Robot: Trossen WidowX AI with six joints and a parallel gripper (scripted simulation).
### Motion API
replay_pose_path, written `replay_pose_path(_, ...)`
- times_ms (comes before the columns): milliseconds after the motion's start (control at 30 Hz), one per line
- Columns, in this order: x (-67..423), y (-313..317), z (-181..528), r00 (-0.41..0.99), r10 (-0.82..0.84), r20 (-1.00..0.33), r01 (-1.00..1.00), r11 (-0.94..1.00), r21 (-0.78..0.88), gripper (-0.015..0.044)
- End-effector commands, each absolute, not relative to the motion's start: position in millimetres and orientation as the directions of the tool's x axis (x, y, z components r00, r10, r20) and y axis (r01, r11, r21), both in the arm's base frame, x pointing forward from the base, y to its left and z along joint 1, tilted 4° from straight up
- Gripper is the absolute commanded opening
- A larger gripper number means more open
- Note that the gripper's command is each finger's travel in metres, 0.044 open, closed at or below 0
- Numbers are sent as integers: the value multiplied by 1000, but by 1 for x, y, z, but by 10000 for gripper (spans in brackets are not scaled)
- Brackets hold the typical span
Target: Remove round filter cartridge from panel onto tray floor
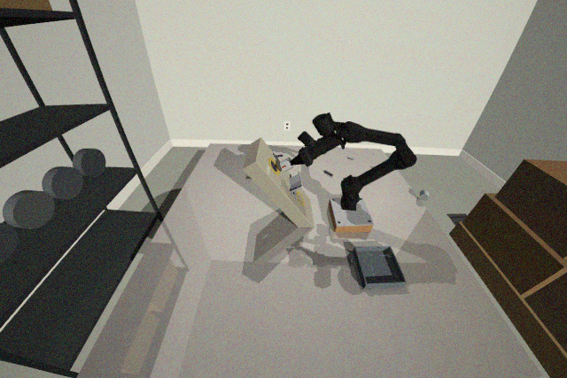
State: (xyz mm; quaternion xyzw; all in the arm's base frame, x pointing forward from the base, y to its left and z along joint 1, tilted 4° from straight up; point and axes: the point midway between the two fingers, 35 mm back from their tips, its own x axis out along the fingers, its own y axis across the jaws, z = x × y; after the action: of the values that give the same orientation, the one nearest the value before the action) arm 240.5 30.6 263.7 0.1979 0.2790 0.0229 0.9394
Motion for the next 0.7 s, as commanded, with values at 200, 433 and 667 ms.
replay_pose_path(200, 226, 30, 233, 846, 158, -510, 64, 918, 390, 0)
replay_pose_path(433, 218, 29, 212, 845, 158, -510, 64, 918, 390, 0)
replay_pose_path(667, 221, 29, 217, 840, 153, -520, 71, 920, 386, 90)
